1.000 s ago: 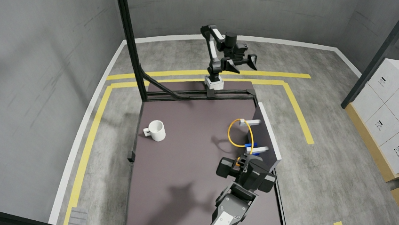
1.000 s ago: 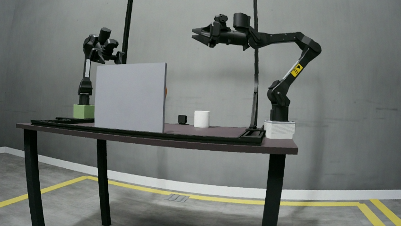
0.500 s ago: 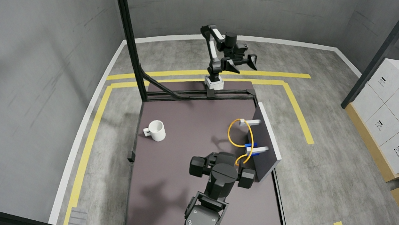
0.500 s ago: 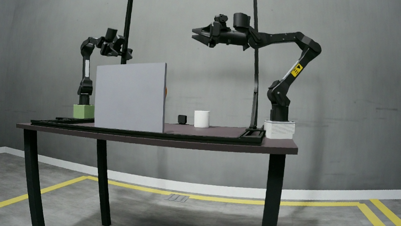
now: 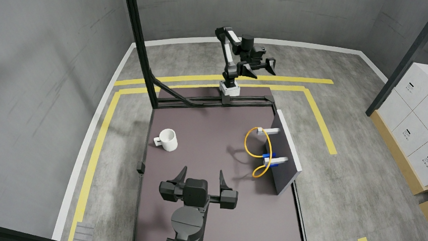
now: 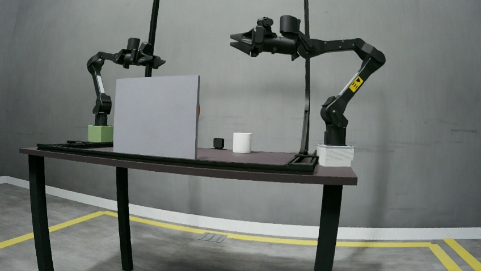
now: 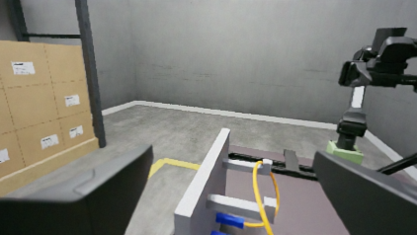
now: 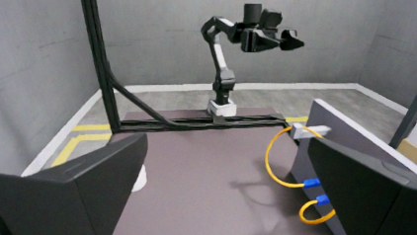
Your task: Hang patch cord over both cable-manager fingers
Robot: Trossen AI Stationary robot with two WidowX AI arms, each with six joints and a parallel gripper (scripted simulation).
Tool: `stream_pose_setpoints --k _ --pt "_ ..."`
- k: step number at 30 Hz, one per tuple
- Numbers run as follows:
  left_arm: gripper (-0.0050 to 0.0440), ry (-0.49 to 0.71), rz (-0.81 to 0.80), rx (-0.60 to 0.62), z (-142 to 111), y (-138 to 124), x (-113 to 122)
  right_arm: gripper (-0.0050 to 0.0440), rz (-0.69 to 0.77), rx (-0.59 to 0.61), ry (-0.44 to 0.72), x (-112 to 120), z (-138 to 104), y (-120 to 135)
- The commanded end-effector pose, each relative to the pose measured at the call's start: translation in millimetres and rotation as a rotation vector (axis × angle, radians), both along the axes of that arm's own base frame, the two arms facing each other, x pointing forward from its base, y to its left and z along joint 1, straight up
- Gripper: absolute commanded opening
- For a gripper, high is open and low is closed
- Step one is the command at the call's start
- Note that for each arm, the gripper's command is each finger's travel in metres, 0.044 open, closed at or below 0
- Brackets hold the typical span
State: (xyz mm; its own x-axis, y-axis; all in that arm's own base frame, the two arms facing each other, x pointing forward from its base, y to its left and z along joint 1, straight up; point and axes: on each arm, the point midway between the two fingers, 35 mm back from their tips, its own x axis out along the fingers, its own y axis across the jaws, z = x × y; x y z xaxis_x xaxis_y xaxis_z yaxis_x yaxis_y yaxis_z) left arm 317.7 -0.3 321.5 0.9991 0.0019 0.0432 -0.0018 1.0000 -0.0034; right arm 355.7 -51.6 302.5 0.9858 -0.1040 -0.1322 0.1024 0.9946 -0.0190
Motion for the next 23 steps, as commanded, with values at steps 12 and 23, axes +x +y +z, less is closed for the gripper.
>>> stream_pose_setpoints --k 12,23 --pt "0.044 -0.007 -0.002 0.003 1.3 0.3 -2.0 0.044 0.103 0.014 -0.179 -41.2 16.5 52.1" --pt "0.044 -0.007 -0.002 0.003 1.3 0.3 -2.0 0.044 0.103 0.014 -0.179 -41.2 16.5 52.1"
